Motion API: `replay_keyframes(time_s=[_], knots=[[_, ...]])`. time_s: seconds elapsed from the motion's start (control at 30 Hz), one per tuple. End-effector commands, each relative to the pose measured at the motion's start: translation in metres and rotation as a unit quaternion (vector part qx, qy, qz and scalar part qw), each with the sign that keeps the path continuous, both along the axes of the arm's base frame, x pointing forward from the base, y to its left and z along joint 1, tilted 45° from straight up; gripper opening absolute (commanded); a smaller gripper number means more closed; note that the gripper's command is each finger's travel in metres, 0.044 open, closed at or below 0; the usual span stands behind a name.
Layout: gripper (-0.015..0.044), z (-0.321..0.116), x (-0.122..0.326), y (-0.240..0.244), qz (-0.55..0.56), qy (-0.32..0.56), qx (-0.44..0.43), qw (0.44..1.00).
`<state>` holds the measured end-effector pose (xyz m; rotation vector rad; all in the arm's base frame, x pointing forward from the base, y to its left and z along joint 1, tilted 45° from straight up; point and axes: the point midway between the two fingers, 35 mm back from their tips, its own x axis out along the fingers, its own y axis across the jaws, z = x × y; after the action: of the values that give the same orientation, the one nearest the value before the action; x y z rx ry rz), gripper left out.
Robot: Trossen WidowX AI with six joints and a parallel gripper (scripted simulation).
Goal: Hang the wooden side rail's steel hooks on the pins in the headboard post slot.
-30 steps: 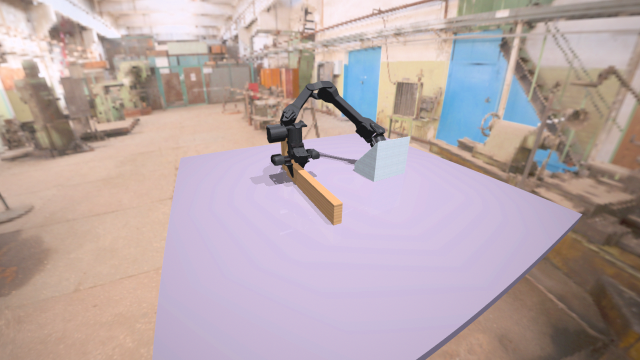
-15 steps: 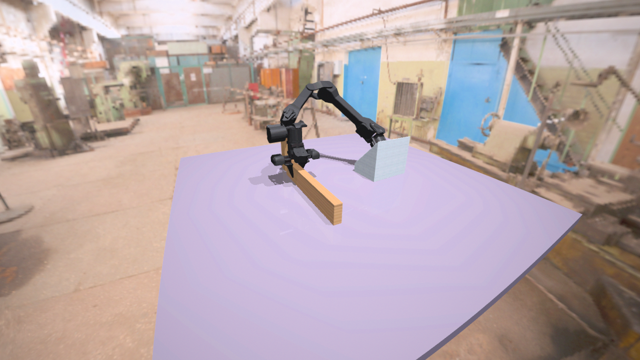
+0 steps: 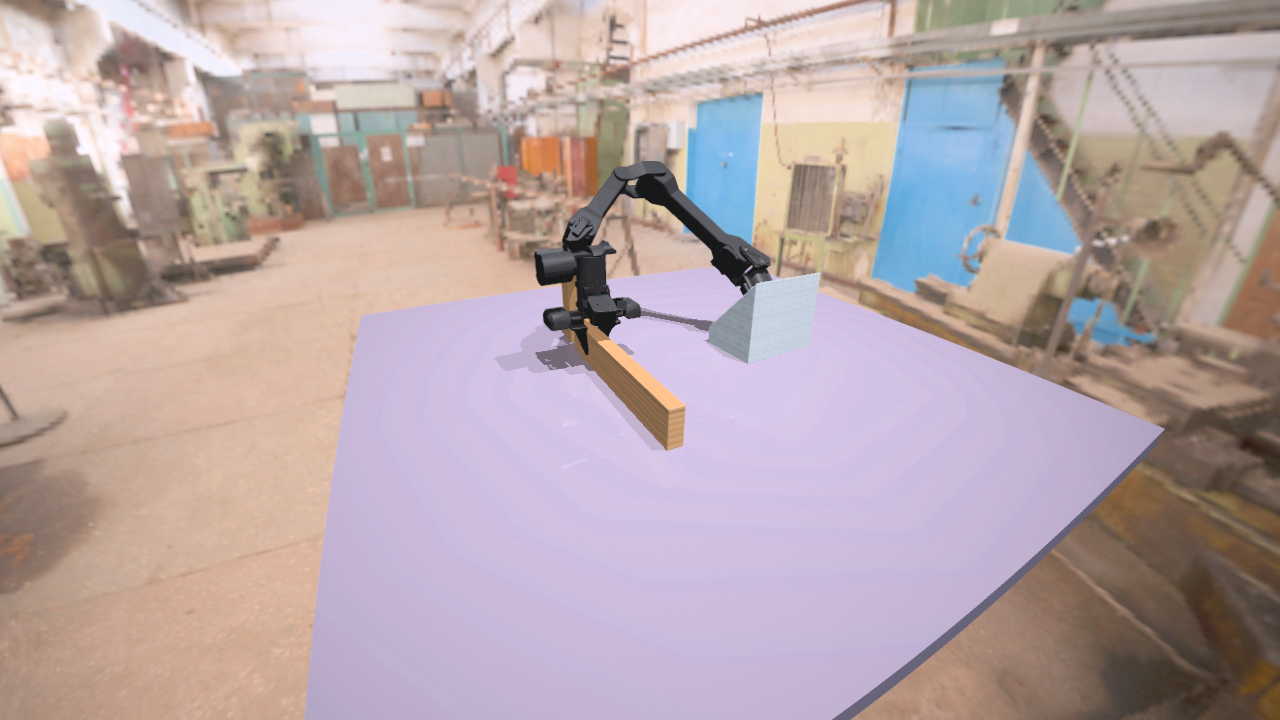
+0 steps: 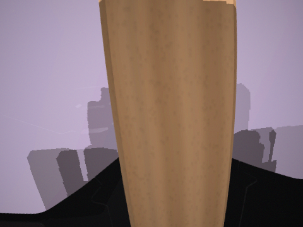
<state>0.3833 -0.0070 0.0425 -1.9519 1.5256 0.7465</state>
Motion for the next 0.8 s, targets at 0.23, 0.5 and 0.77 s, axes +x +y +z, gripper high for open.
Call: replay_keyframes(time_s=[0.23, 0.5, 0.77], knots=[[0.0, -0.0006, -0.0078, -0.0018, 0.001, 0.005, -0.003, 1.0], [0.0, -0.0009, -0.0111, -0.0025, 0.001, 0.005, -0.003, 1.0], [0.0, -0.0012, -0.0145, -0.0032, 0.001, 0.005, -0.003, 1.0]])
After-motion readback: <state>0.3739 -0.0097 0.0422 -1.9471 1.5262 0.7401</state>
